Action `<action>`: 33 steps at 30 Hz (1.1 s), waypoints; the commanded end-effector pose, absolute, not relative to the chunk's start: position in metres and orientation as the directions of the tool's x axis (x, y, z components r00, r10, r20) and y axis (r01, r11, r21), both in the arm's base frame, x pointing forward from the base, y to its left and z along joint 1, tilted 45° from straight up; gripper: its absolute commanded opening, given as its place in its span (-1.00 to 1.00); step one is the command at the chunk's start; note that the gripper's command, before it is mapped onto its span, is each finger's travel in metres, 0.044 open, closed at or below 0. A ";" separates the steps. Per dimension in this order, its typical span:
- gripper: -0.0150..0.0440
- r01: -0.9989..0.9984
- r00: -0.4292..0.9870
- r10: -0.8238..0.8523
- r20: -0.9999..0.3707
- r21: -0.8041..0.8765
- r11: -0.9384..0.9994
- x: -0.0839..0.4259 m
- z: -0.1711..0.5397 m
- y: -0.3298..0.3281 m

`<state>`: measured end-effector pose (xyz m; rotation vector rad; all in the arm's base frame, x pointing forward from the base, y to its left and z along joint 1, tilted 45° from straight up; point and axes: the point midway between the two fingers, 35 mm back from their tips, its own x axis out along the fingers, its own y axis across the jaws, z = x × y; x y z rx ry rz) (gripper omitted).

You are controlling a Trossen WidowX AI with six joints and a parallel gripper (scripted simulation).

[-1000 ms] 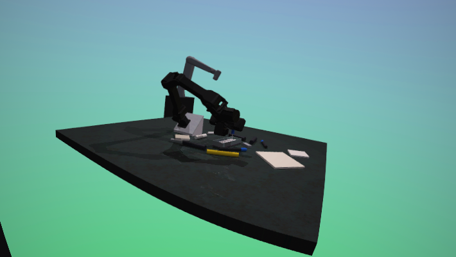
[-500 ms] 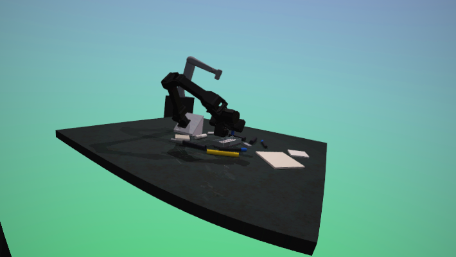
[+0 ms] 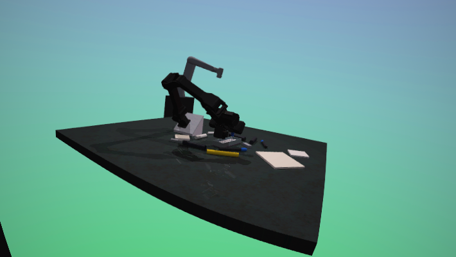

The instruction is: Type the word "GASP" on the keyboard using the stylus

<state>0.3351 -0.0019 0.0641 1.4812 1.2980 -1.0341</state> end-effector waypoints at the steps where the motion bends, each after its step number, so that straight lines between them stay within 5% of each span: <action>1: -0.22 0.994 0.104 0.260 -0.960 0.093 -0.057 0.335 0.062 -0.003; 33: -0.22 0.994 0.104 0.261 -0.960 0.093 -0.057 0.335 0.084 0.020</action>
